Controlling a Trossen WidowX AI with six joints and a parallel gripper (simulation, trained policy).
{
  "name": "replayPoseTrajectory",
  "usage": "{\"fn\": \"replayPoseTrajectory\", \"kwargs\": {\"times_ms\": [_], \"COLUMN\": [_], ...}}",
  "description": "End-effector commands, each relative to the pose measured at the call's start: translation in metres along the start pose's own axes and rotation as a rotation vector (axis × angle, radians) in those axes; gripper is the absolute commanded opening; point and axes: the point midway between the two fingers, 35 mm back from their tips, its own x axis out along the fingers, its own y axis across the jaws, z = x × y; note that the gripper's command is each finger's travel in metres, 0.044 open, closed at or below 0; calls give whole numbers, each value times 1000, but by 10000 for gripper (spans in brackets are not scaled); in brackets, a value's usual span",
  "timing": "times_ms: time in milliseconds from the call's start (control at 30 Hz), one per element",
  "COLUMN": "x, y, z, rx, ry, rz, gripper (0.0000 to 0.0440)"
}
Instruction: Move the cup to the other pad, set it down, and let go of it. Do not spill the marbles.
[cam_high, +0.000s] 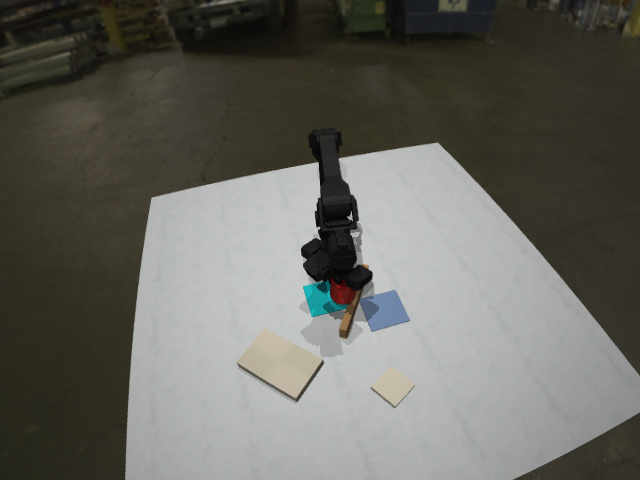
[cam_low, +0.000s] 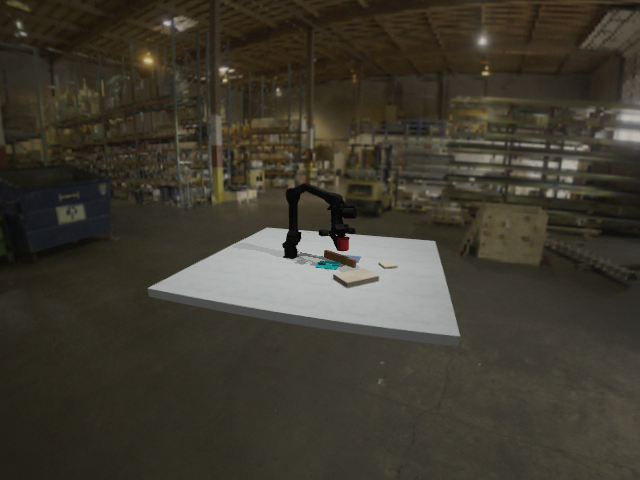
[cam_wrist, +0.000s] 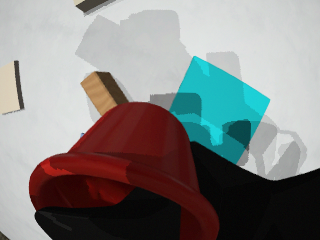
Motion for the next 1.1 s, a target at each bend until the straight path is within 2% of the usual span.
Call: {"fn": "replayPoseTrajectory", "kwargs": {"times_ms": [0,867,1067], "x": [4,58,69], "y": [-7,-49,-60], "z": [3,-11,-17], "rx": [16,87,102], "ry": [-9,-24,-24], "rz": [12,1,-14], "gripper": [0,1,18]}}
